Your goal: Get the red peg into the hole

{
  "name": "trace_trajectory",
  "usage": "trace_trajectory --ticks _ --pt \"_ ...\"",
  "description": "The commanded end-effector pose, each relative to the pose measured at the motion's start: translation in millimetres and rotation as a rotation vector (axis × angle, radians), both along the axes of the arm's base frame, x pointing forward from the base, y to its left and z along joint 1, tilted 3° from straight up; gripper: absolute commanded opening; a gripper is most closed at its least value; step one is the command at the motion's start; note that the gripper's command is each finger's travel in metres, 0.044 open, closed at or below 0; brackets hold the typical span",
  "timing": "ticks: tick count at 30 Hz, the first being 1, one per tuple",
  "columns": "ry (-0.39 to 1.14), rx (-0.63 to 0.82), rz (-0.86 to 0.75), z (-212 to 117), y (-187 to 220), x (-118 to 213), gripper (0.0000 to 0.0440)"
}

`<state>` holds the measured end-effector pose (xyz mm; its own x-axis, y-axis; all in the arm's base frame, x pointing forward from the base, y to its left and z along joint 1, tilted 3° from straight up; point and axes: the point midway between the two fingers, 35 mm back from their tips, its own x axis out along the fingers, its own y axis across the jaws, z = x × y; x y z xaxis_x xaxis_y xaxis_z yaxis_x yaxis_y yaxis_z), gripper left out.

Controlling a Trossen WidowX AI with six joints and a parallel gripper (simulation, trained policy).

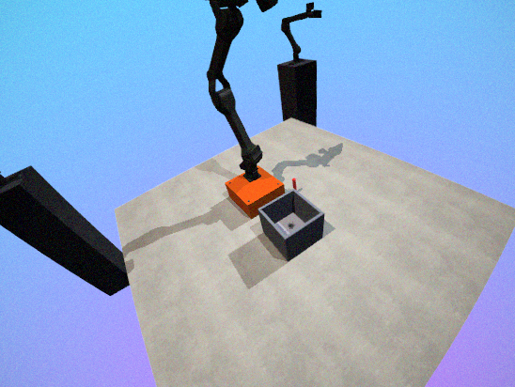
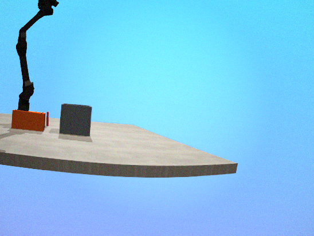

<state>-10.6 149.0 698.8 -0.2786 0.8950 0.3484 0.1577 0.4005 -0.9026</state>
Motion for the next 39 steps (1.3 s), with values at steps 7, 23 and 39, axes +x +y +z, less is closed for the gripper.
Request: trace_trajectory --ticks 7,23,39 --pt "0.227 0.012 -0.08 -3 8 47 0.044" --pt "0.758 0.068 -0.243 -38 5 147 0.044" --pt "1.277 0.186 -0.413 -105 -25 230 0.044"
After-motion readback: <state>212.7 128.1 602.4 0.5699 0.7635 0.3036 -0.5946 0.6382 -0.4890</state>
